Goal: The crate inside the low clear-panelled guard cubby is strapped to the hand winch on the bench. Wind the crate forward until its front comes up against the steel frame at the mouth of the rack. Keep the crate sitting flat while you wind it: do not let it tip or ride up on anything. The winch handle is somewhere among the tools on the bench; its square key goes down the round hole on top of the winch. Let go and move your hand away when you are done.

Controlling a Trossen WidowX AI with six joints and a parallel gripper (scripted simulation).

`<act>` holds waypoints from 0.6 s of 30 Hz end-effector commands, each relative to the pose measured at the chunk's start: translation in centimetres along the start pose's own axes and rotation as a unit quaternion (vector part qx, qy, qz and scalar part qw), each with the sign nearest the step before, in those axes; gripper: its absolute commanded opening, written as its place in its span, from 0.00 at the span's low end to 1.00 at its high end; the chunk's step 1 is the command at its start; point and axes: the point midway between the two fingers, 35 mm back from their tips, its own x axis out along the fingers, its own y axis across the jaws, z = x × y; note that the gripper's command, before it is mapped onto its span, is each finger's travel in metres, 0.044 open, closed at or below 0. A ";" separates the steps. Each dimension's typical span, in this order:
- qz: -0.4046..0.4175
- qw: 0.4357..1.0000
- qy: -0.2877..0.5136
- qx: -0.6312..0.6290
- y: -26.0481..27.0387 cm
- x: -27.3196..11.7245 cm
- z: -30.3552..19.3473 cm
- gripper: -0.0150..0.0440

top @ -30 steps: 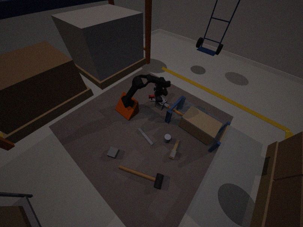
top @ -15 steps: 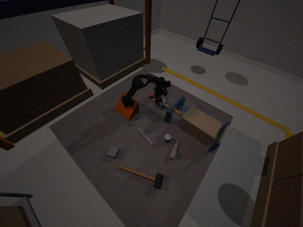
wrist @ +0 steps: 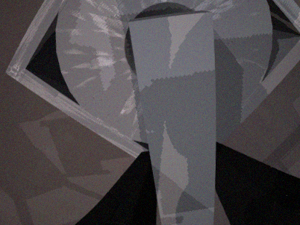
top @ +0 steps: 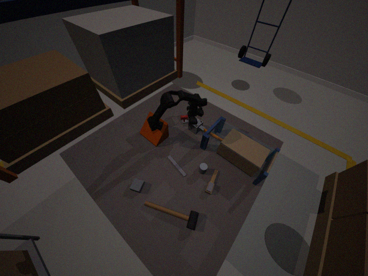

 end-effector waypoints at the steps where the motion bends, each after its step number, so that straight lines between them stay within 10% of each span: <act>1: 0.002 1.000 0.002 0.011 0.1 0.4 0.1 0.25; 18: 0.003 1.000 0.002 0.030 0.3 0.4 0.1 0.25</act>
